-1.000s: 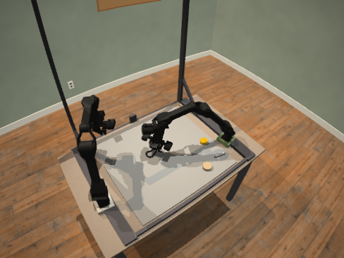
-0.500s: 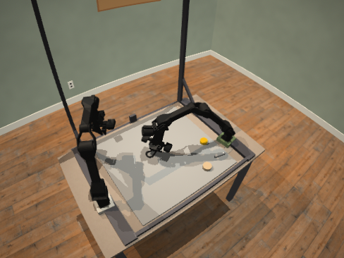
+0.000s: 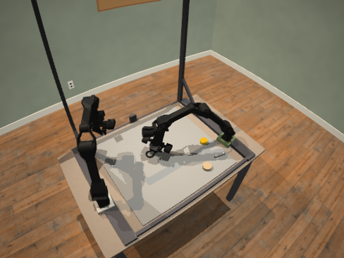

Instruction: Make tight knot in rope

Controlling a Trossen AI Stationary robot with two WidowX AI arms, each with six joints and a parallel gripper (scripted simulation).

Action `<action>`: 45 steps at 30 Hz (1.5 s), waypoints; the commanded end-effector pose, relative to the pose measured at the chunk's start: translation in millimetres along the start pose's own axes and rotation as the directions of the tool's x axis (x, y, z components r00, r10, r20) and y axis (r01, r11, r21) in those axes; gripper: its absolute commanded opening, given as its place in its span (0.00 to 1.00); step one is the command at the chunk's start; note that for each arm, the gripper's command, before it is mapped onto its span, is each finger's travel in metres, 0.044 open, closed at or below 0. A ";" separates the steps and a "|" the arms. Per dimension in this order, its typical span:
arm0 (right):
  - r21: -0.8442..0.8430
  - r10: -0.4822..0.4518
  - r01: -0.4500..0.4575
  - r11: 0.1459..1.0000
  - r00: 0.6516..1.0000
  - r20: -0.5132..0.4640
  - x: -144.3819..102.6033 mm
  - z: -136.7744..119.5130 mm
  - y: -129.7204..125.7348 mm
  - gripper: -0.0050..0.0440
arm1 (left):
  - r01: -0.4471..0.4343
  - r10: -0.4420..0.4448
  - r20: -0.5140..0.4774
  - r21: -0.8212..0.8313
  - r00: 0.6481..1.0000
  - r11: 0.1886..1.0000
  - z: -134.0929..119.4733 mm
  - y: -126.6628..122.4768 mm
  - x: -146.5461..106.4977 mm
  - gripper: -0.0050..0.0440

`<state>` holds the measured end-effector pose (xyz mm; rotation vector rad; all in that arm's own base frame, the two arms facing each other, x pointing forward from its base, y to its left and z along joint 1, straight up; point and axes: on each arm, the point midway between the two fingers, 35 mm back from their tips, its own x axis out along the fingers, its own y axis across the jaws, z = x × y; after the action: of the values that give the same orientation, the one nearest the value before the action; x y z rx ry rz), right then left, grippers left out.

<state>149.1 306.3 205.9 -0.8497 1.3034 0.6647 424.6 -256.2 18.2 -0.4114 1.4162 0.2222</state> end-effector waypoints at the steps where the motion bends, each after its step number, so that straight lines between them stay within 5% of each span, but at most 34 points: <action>1: 0.007 0.003 -0.004 1.000 1.000 0.024 -7.8 -0.9 -1.5 0.28 | 0.022 -0.022 0.018 -0.002 1.000 1.000 3.3 -4.6 -10.6 0.17; 21: 0.007 0.003 -0.004 1.000 1.000 0.024 -7.8 -0.9 -1.5 0.28 | 0.022 -0.022 0.018 -0.002 1.000 1.000 3.4 -4.8 -11.6 0.17; 45: 0.007 0.003 -0.004 1.000 1.000 0.024 -7.8 -0.9 -1.5 0.28 | 0.022 -0.022 0.018 -0.002 1.000 1.000 6.5 -9.2 -48.2 0.17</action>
<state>149.1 306.3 205.9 -0.8497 1.3034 0.6647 423.5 -255.6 48.4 -0.4077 1.4222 0.2266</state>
